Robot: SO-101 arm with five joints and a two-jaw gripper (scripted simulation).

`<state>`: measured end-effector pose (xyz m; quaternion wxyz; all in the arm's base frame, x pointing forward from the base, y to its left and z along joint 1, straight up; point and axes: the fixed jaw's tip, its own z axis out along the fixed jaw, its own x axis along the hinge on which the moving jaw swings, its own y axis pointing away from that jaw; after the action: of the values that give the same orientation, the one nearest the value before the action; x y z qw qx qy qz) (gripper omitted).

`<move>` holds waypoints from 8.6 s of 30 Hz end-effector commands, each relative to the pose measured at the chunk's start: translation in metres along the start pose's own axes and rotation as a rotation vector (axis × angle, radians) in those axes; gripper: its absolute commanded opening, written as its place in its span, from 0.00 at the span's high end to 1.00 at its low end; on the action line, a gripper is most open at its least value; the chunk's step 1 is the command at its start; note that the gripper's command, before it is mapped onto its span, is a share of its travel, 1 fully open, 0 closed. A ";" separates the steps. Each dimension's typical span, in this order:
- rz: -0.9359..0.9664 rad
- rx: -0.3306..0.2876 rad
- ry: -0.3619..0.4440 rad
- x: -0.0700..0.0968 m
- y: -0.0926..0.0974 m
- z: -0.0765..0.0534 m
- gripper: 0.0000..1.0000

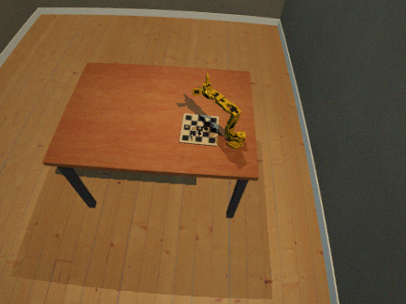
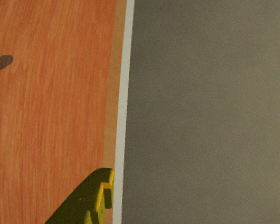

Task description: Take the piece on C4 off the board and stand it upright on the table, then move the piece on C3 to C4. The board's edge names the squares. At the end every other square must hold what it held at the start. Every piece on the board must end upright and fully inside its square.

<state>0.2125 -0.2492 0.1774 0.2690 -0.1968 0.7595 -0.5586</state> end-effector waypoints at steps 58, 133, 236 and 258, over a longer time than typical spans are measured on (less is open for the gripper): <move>0.842 -0.769 -0.308 -0.095 0.095 -0.218 0.55; 1.050 -0.802 0.580 -0.039 0.084 -0.147 0.86; 1.161 -0.892 1.089 0.035 0.169 -0.085 1.00; 1.160 -0.893 1.089 0.036 0.173 -0.087 1.00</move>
<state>0.1327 -0.1550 0.0273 0.0131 0.4198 0.9075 -0.0072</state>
